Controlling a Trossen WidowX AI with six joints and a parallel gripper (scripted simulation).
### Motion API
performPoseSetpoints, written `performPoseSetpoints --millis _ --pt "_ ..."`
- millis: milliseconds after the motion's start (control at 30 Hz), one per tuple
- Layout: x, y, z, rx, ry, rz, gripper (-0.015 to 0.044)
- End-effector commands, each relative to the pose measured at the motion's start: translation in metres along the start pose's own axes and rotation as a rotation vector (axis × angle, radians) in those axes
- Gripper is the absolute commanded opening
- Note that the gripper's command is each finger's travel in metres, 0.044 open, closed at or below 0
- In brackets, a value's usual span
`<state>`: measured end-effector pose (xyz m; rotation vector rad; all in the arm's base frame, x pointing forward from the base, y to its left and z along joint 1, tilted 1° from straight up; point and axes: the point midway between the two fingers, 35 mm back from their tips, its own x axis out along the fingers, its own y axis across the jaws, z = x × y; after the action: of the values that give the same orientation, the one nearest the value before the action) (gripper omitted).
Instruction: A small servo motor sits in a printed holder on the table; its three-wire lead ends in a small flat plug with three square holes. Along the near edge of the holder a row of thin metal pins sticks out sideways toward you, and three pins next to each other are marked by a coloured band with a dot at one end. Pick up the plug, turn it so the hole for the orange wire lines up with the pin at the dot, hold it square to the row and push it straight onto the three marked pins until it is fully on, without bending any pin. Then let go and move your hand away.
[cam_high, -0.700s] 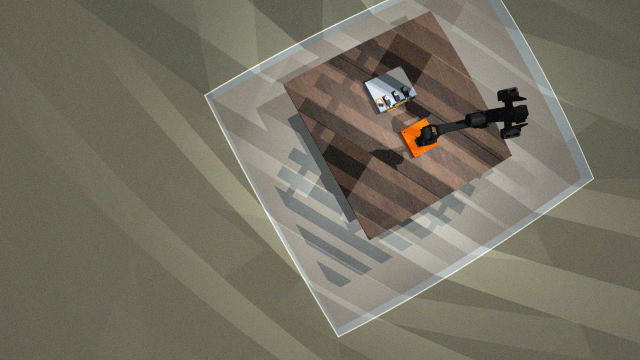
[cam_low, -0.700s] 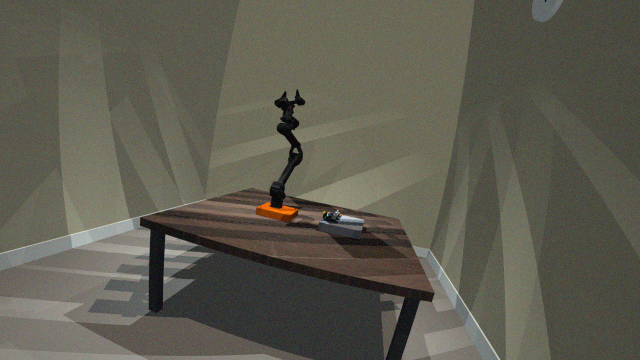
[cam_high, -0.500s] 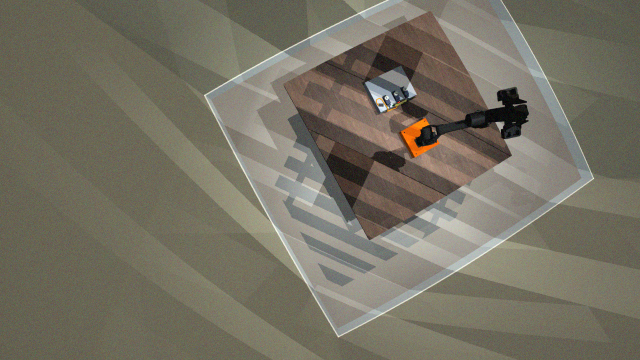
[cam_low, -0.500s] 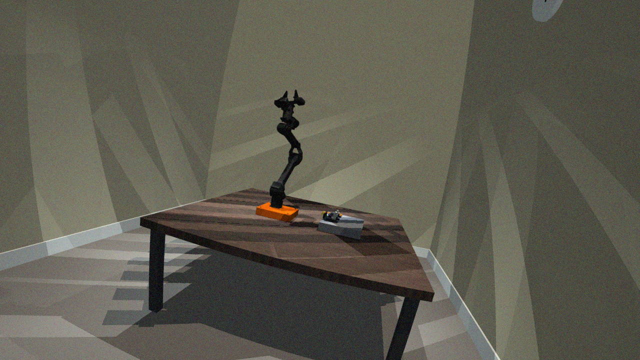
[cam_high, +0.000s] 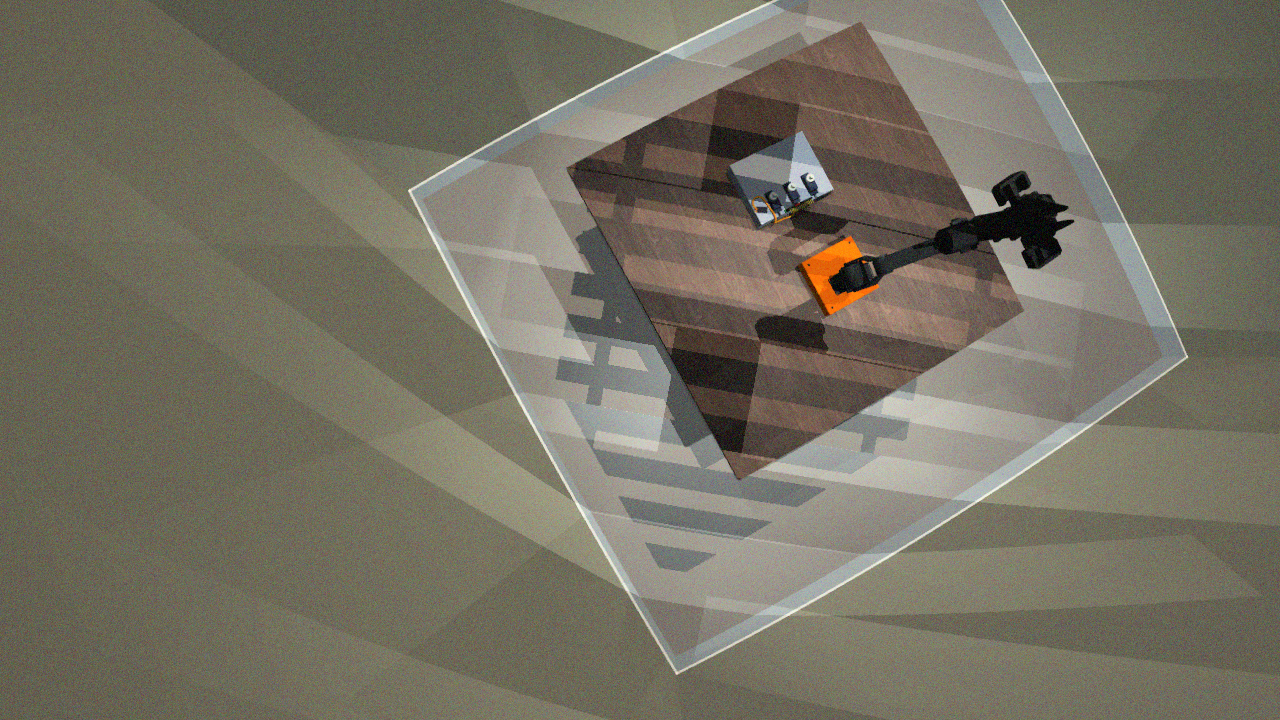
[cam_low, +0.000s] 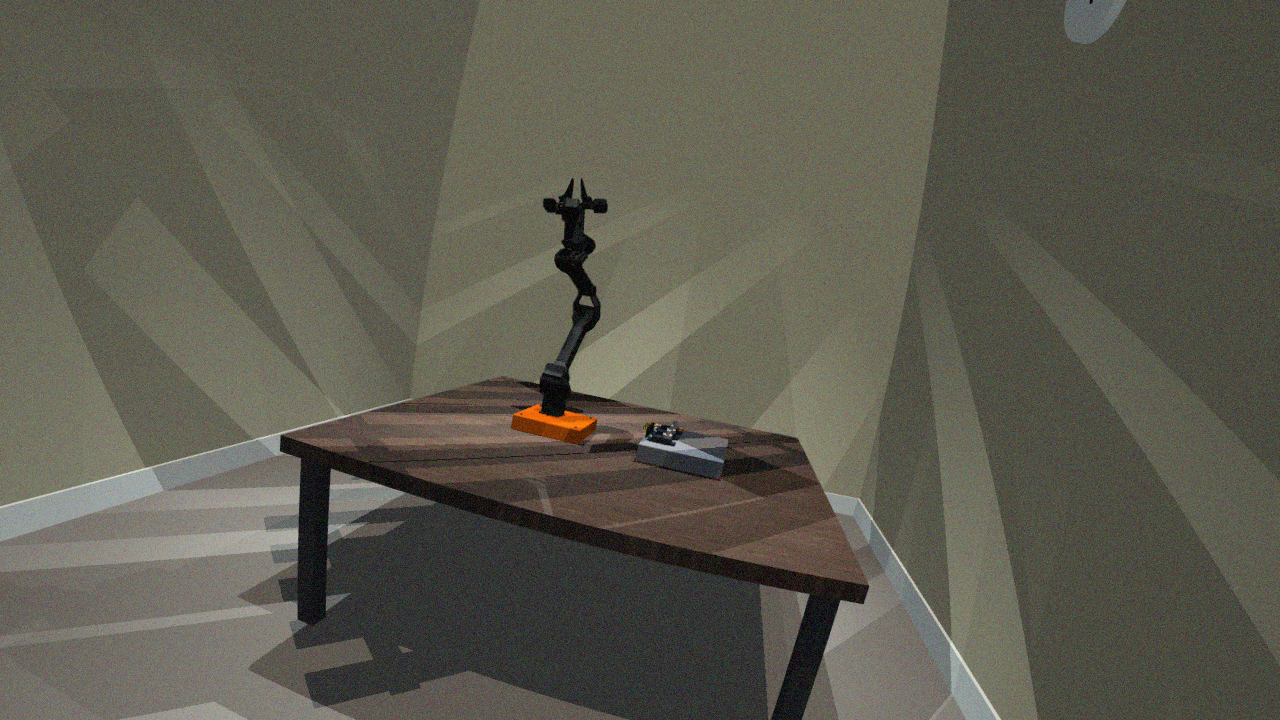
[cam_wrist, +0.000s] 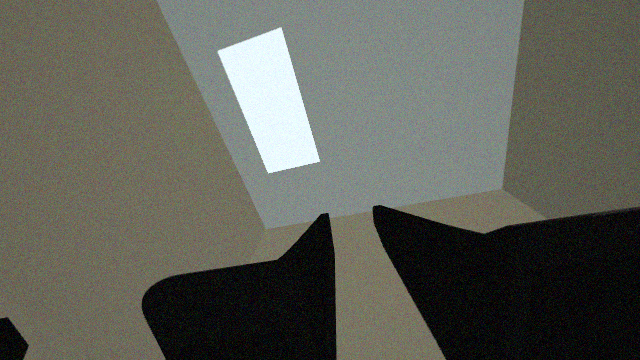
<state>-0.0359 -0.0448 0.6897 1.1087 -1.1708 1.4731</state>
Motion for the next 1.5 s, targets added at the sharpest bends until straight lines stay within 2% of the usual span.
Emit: performPoseSetpoints --millis 0,700,1467 --pt "-0.005 0.0 0.013 0.115 -0.054 0.011 0.0115" --pt "-0.036 -0.015 0.069 0.703 -0.287 0.107 0.0115" --pt "-0.091 -0.064 0.12 1.376 -0.576 0.285 0.0115"
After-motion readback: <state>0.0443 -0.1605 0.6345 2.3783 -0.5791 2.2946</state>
